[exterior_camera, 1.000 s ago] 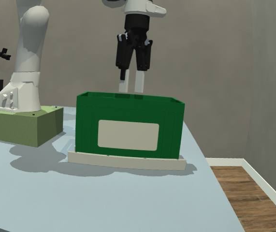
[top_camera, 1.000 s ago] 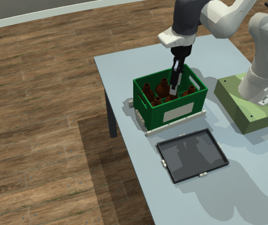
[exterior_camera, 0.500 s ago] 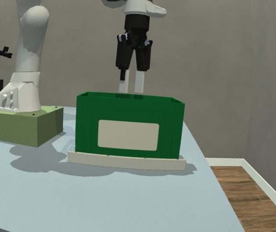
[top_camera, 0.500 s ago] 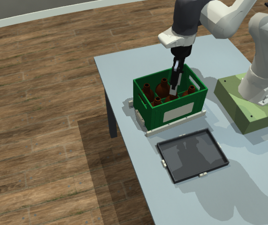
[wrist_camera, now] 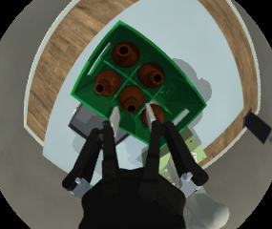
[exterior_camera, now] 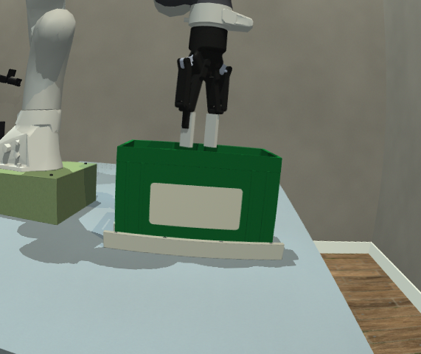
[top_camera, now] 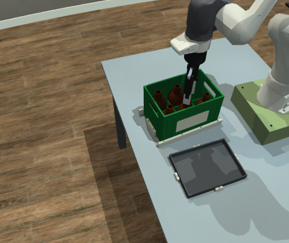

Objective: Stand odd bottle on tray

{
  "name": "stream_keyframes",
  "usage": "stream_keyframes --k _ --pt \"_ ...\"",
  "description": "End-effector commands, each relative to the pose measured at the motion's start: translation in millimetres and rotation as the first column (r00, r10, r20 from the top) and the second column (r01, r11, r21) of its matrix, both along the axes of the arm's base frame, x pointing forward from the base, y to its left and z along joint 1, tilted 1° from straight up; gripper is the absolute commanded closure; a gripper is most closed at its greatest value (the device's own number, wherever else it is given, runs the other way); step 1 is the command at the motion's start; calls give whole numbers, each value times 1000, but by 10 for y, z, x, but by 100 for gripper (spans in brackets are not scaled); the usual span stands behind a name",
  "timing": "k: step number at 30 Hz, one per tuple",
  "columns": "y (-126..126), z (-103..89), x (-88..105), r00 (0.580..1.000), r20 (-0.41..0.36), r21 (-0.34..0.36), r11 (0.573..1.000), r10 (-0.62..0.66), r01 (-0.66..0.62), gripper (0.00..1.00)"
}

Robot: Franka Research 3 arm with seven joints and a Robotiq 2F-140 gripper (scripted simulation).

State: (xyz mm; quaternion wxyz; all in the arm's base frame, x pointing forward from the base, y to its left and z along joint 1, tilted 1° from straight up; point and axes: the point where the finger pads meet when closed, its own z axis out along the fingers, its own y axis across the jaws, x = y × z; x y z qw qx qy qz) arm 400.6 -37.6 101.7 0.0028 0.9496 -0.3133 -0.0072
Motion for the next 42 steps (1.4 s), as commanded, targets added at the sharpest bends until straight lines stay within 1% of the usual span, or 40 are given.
stream_keyframes --k 1,21,42 --pt "13 -44 19 1000 6 4 1000 8 -8 56" --pt "14 -252 17 1000 6 4 1000 8 -8 56" --pt "14 -306 17 1000 6 4 1000 8 -8 56"
